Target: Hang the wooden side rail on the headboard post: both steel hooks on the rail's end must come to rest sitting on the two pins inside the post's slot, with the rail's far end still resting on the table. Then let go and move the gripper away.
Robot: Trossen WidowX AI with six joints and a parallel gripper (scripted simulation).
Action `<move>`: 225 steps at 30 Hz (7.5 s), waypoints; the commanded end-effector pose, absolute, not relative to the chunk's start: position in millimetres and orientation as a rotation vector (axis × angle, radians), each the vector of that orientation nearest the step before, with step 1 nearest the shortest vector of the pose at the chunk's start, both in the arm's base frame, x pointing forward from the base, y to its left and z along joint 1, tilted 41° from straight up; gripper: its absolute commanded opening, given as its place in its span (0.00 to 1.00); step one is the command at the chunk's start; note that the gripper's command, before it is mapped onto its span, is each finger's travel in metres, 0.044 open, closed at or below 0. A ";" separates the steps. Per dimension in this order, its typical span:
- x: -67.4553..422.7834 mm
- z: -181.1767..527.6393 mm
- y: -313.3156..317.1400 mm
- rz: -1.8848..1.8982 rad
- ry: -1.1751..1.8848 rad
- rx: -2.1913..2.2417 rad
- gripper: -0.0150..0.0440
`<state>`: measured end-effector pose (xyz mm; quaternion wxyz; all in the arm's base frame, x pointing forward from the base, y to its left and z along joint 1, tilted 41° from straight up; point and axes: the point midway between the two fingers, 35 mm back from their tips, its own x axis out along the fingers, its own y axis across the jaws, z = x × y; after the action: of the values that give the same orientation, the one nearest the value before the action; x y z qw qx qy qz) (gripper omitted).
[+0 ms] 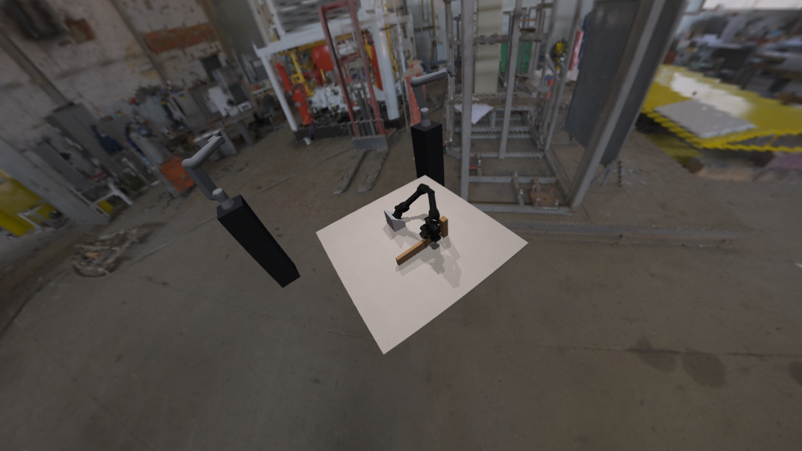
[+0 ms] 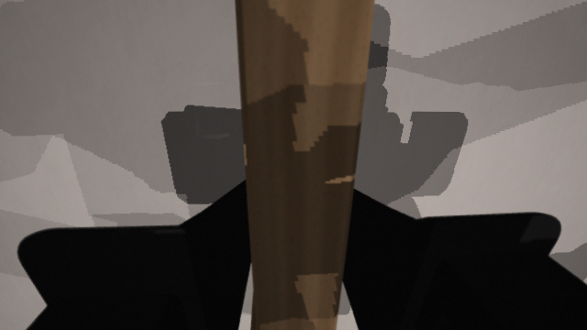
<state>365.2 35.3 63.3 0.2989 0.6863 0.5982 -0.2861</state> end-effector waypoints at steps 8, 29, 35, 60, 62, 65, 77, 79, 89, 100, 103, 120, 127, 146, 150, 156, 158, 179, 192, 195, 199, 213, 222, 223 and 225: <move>365.3 67.3 35.1 -0.758 1.579 1.829 0.25; 366.7 68.8 36.8 -0.758 1.579 1.829 0.25; 366.0 69.3 37.3 -0.758 1.579 1.829 0.25; 366.8 70.9 39.5 -0.758 1.579 1.829 0.25; 367.0 71.0 39.7 -0.758 1.579 1.829 0.25; 367.1 71.2 39.9 -0.758 1.579 1.829 0.25; 366.0 72.1 41.0 -0.758 1.579 1.829 0.25; 365.9 72.2 41.2 -0.758 1.579 1.829 0.25; 366.1 72.9 42.0 -0.758 1.579 1.829 0.25; 366.9 73.7 42.9 -0.758 1.579 1.829 0.25; 367.1 74.0 43.1 -0.758 1.579 1.829 0.25; 366.6 75.3 44.4 -0.758 1.579 1.829 0.25; 367.3 75.9 44.9 -0.758 1.579 1.829 0.25; 366.3 77.1 46.7 -0.758 1.579 1.829 0.25; 366.4 77.3 47.0 -0.758 1.579 1.829 0.25; 366.8 77.7 47.6 -0.758 1.579 1.829 0.25; 367.0 77.8 47.7 -0.757 1.579 1.829 0.25; 366.5 79.3 49.6 -0.757 1.580 1.829 0.25; 367.0 79.9 50.5 -0.757 1.580 1.829 0.25; 367.1 79.5 50.9 -0.757 1.580 1.829 0.25; 367.2 79.1 51.3 -0.757 1.580 1.829 0.25; 367.5 77.3 52.8 -0.757 1.580 1.830 0.25; 367.6 76.2 53.8 -0.757 1.580 1.830 0.25; 367.7 76.1 53.9 -0.757 1.580 1.830 0.25; 367.7 75.8 54.1 -0.757 1.580 1.830 0.25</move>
<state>367.0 53.5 75.4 0.2995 0.6876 0.5956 -0.2878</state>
